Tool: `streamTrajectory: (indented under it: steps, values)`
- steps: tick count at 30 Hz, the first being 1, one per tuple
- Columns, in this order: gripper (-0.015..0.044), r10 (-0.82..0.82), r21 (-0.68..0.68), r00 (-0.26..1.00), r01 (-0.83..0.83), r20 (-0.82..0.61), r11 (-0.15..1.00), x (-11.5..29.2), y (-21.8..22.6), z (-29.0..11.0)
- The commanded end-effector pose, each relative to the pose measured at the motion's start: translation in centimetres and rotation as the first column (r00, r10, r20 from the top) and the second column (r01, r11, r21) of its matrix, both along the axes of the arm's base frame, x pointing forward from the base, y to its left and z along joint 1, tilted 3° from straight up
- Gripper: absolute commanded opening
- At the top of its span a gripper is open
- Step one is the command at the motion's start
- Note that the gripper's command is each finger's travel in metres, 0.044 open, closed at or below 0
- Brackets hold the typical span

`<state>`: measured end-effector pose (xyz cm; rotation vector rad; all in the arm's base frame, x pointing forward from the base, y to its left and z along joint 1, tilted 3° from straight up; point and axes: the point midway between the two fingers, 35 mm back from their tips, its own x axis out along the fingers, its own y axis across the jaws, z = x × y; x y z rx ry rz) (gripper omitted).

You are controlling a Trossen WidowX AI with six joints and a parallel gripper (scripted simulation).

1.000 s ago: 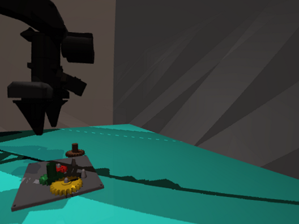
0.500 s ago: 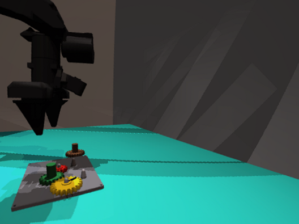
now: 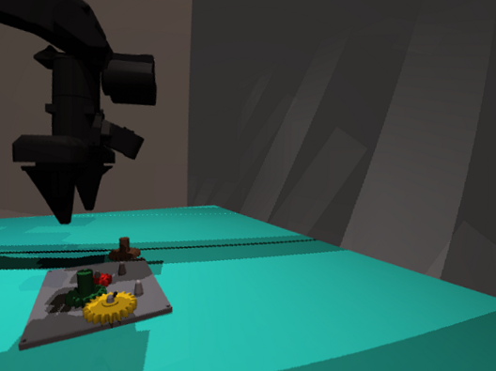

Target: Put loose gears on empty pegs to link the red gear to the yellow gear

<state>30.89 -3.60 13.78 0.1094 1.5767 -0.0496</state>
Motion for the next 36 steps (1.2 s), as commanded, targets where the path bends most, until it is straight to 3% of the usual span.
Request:
streamTrajectory:
  steps: [1, 7, 13, 24, 27, 36]
  values:
    - [0.0440, 0.006, -0.001, 1.000, -0.006, 0.000, 1.000, 0.0, 0.5, 0.1]
    - [0.0440, 0.052, -0.012, 0.998, -0.051, 0.033, 0.999, 0.0, 7.1, 1.3]
    - [0.0440, 0.052, 0.007, 0.998, -0.052, 0.038, 0.999, -2.4, 15.7, 2.5]
    - [0.0440, 0.009, 0.028, 1.000, -0.009, -0.007, 1.000, -12.7, 28.6, 5.6]
    - [0.0440, 0.003, 0.028, 1.000, -0.002, -0.015, 1.000, -14.6, 29.8, 6.0]
    - [0.0440, 0.003, 0.028, 1.000, -0.002, -0.015, 1.000, -14.6, 29.8, 6.0]
